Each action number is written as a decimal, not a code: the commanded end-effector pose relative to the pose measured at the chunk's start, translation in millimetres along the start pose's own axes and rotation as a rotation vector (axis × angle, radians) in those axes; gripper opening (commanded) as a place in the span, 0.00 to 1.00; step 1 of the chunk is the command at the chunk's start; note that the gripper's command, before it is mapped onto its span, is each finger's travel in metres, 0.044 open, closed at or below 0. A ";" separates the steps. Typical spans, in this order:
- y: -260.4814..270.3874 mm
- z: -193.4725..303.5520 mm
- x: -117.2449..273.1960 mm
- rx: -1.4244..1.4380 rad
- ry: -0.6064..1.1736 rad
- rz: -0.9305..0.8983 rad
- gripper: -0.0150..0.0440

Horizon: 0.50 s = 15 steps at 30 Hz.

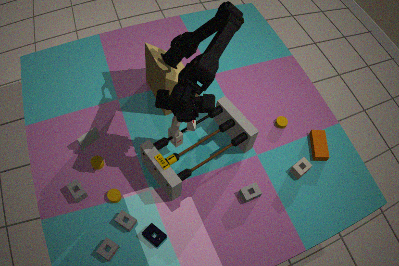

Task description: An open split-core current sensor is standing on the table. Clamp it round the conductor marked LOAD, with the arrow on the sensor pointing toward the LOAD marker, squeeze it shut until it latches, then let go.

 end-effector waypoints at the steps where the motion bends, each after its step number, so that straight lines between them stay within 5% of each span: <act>1: 4.1 -10.9 0.9 -0.110 -0.007 -0.003 0.25; 15: 21.4 -39.7 -3.1 -0.523 -0.006 -0.007 0.25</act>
Point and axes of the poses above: the point midway between the two fingers, 35 mm back from their tips, its own x axis back along the fingers, its own y axis across the jaws, z = x × y, the point moved 2 cm from there along x, back along the fingers, and after that the axes turned 14 degrees about x, right-handed, at the moved point
